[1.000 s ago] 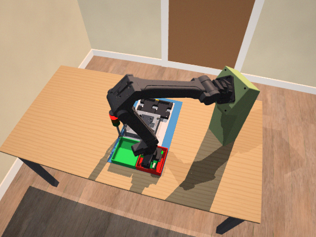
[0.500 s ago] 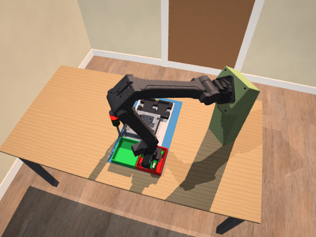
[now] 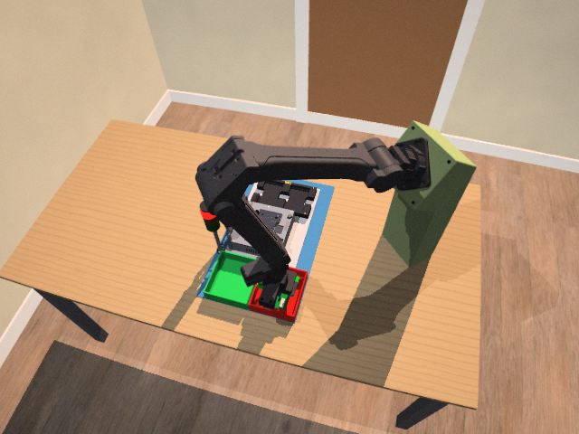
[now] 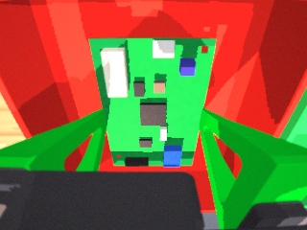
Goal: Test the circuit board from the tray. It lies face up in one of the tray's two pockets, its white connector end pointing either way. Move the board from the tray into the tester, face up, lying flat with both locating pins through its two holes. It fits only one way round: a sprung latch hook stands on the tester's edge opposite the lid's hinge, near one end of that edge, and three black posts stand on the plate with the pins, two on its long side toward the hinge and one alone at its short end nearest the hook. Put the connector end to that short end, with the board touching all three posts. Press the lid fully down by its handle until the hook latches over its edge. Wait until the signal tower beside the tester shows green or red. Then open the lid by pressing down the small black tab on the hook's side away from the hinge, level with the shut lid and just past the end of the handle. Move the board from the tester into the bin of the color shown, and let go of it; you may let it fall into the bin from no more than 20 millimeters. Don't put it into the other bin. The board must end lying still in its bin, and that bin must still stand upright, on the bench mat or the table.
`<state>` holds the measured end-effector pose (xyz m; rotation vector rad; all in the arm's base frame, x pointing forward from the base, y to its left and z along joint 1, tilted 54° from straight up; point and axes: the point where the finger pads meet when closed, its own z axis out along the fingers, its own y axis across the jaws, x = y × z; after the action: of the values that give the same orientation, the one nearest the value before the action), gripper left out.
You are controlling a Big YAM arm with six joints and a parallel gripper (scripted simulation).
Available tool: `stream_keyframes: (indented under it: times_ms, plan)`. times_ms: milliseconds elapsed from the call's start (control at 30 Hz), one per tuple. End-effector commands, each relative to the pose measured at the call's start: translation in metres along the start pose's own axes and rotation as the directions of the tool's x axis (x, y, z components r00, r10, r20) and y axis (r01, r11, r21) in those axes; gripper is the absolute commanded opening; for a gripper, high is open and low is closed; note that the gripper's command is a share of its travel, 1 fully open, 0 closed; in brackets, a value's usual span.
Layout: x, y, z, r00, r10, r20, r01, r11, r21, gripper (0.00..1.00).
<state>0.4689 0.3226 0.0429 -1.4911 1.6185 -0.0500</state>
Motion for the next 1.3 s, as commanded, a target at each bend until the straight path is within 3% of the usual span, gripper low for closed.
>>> stream_keyframes:
  times_ms: [0, 1267]
  plan:
    - [0.0, 0.0057, 0.0026, 1.0, 0.005, 0.002, -0.005, 1.0, -0.004, 0.72]
    - [0.0, 0.0057, 0.0041, 1.0, 0.005, 0.002, -0.005, 1.0, -0.004, 0.72]
